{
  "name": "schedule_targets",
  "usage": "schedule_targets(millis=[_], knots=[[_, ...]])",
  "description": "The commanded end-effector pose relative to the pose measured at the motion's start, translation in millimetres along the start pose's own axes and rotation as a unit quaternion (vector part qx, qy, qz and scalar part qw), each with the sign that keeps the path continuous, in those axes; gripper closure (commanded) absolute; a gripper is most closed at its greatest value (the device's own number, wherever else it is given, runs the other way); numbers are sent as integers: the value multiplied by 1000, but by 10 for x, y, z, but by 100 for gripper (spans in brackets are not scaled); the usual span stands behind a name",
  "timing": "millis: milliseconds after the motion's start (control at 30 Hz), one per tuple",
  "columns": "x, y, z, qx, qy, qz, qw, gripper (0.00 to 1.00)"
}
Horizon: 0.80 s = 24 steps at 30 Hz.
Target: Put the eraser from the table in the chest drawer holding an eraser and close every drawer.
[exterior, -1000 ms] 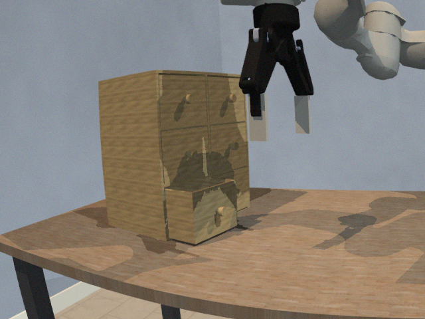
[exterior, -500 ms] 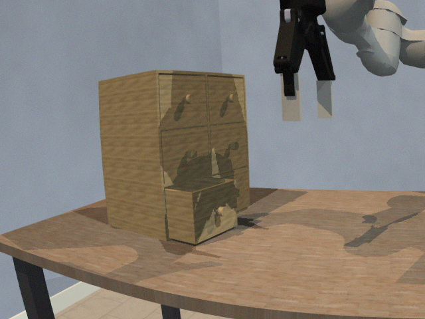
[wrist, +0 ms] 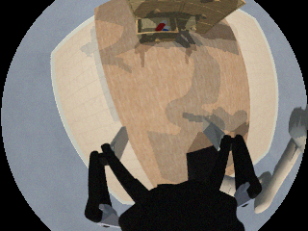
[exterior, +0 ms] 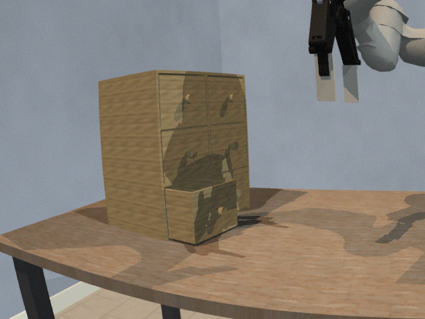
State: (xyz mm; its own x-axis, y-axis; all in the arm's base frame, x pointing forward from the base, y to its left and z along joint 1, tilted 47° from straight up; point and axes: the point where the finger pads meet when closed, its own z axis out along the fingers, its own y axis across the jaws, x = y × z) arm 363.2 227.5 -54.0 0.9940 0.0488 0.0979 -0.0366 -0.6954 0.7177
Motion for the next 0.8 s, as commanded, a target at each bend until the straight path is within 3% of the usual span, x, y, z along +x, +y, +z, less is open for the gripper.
schedule_targets(millis=[0, 367, 600, 667, 767], knots=[[-20, 43, 2, -4, -3, 22, 1000, 0], [8, 45, 31, -4, 14, 22, 1000, 0], [86, 49, 108, -5, 61, 22, 998, 0], [86, 49, 108, -5, 61, 22, 998, 0], [138, 51, 160, -6, 92, 22, 995, 0]])
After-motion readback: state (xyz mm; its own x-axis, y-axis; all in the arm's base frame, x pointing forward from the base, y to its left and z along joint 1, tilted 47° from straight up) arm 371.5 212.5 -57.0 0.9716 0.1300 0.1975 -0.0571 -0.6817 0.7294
